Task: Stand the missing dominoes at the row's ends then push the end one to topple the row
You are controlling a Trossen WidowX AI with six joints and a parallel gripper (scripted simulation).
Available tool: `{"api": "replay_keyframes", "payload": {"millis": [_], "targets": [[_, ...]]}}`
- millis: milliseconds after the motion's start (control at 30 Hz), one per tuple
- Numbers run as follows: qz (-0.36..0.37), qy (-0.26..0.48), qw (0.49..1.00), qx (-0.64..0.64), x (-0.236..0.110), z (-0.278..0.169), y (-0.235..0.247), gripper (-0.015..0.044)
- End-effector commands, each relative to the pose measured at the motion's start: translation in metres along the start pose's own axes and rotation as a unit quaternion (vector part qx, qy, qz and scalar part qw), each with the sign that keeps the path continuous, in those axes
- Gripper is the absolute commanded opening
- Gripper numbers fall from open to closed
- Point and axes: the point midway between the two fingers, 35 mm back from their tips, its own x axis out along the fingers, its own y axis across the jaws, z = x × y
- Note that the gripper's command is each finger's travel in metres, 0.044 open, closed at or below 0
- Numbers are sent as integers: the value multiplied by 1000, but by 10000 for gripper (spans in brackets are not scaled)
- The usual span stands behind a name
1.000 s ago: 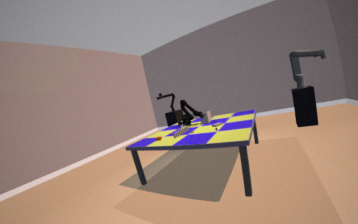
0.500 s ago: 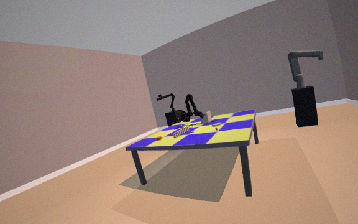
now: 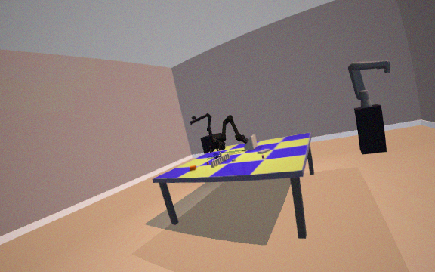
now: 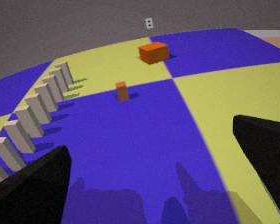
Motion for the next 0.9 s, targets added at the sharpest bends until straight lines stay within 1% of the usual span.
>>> {"api": "replay_keyframes", "payload": {"millis": [0, 67, 133, 233, 300, 367, 467, 600, 633, 867], "targets": [[32, 83, 996, -24, 17, -4, 6, 440], [61, 143, 987, -48, 23, -9, 13, 440], [106, 214, 967, -92, 22, -13, 24, 440], [187, 310, 914, -182, 9, -13, 38, 440], [245, 364, 861, -256, -8, -10, 43, 440], [302, 407, 792, -339, -28, -3, 42, 440], [377, 449, 659, -471, -62, 15, 28, 440], [402, 459, 591, -528, -76, 26, 17, 440], [405, 460, 582, -535, -78, 27, 15, 440], [405, 460, 582, -535, -78, 27, 15, 440]]}}
